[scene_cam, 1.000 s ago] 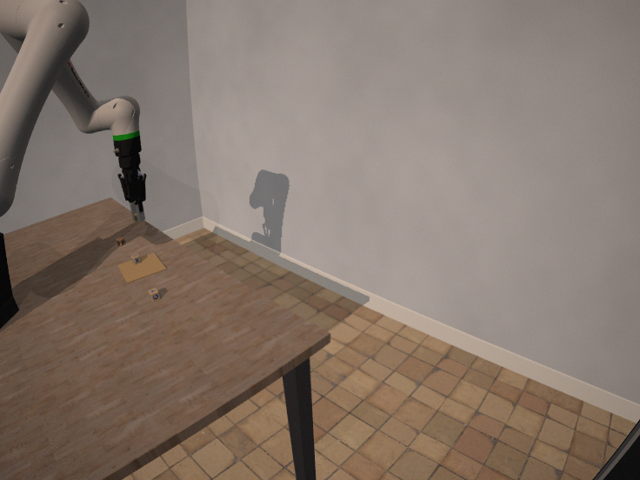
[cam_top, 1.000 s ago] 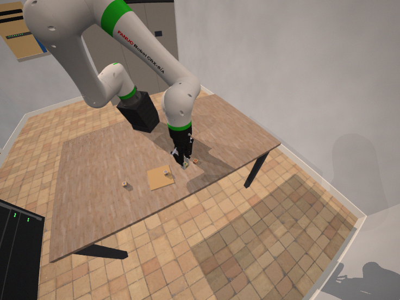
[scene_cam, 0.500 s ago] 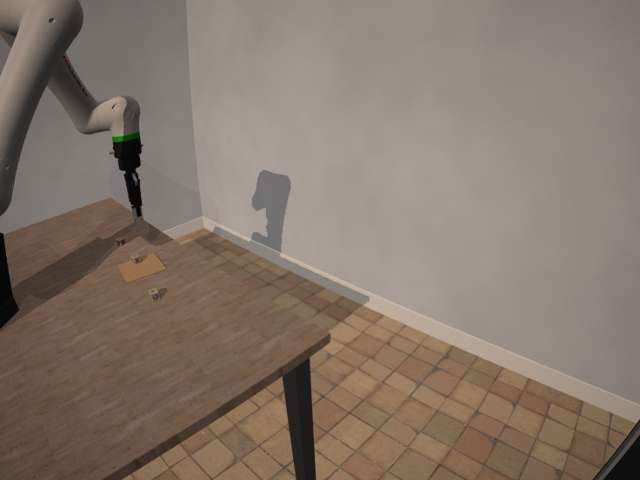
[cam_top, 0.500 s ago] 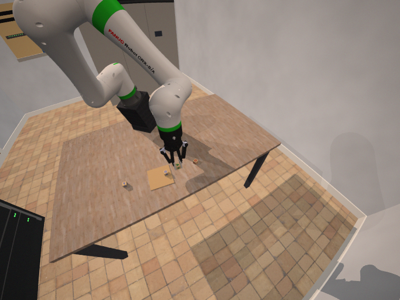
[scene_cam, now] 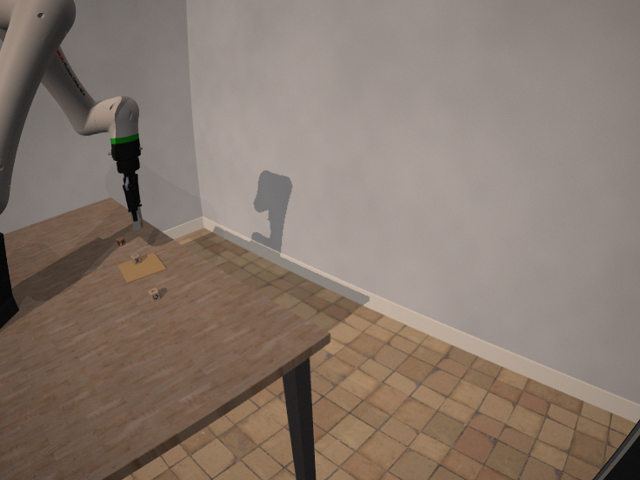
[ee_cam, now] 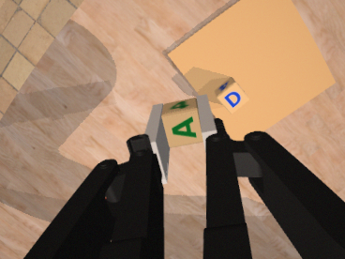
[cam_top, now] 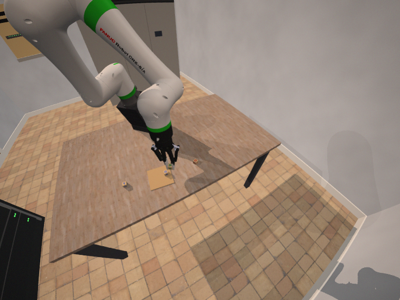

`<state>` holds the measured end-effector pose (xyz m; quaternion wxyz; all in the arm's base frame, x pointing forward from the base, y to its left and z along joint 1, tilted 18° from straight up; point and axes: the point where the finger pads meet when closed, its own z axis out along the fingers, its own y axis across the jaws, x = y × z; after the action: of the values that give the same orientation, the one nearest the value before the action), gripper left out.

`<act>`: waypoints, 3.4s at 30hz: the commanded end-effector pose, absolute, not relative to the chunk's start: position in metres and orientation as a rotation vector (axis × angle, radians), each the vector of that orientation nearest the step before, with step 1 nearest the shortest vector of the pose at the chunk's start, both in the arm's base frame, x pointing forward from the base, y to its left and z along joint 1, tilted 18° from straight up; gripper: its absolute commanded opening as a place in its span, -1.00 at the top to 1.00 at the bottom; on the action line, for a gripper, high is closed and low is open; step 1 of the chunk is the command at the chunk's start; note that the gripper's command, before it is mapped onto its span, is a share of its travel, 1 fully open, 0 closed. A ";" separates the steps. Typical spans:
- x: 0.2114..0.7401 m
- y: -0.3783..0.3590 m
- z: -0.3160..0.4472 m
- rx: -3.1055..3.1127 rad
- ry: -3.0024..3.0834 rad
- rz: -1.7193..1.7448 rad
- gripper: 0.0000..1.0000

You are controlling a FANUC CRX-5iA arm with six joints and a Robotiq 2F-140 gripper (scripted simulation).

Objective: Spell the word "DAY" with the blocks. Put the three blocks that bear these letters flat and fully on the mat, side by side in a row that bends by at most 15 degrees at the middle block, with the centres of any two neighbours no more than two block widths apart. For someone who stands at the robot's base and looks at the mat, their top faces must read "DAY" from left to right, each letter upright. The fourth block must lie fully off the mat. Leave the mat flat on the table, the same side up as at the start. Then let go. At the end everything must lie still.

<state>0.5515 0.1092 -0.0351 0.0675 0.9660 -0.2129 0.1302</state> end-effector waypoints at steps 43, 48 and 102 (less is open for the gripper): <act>0.515 0.034 -0.028 2.316 -2.088 0.484 0.74; 0.515 0.034 -0.028 2.316 -2.088 0.484 0.74; 0.538 0.016 -0.121 2.315 -2.088 0.485 0.74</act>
<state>0.5377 0.0157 -0.1207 -0.0067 0.7338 -0.6617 0.1535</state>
